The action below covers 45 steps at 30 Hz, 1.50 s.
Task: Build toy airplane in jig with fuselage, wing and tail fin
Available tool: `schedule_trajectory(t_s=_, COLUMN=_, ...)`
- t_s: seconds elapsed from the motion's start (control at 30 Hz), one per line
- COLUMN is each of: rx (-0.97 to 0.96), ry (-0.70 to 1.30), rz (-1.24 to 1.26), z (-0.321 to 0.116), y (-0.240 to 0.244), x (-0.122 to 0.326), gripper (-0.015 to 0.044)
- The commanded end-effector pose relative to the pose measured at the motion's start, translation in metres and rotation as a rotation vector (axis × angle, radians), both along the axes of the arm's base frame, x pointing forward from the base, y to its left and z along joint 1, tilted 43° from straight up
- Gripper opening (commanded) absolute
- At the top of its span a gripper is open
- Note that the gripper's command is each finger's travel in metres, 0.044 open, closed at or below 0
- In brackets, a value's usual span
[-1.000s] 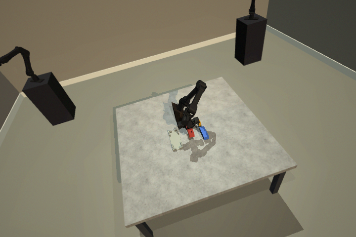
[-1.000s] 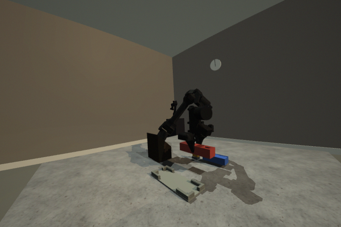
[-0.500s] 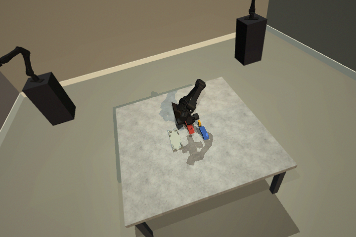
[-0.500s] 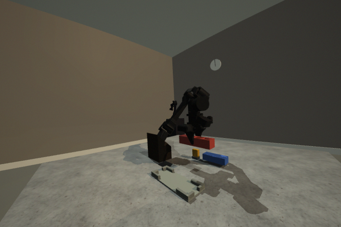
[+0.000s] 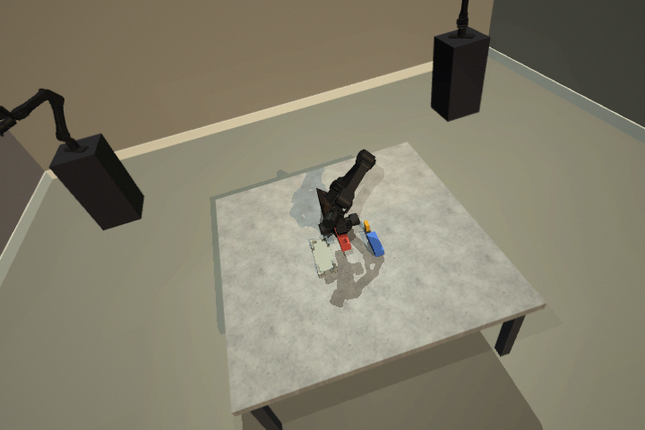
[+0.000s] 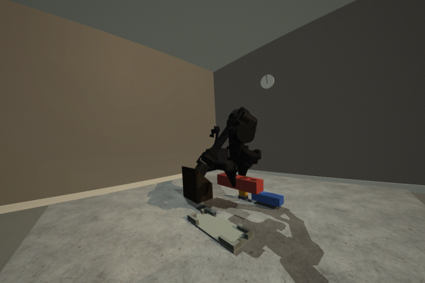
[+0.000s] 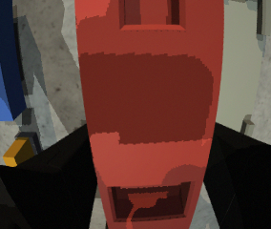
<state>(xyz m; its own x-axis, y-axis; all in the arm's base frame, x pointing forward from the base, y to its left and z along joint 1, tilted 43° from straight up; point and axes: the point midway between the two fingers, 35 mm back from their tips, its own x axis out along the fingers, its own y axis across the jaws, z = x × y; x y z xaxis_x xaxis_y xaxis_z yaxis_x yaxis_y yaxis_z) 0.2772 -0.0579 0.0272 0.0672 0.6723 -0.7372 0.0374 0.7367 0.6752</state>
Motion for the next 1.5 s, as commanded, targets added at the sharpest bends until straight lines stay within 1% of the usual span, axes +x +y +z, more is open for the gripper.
schedule_trajectory(t_s=0.0, rx=-0.007, ry=-0.009, rz=0.001, z=-0.010, y=-0.008, x=0.003, gripper=0.0000)
schedule_trajectory(t_s=1.2, rx=-0.007, ry=-0.019, rz=0.010, z=-0.113, y=-0.047, x=-0.002, gripper=0.0000)
schedule_trajectory(t_s=1.43, rx=-0.007, ry=-0.019, rz=0.010, z=-0.113, y=-0.047, x=-0.002, gripper=0.0184)
schedule_trajectory(t_s=1.47, rx=-0.007, ry=-0.019, rz=0.010, z=-0.113, y=-0.047, x=-0.002, gripper=0.0195)
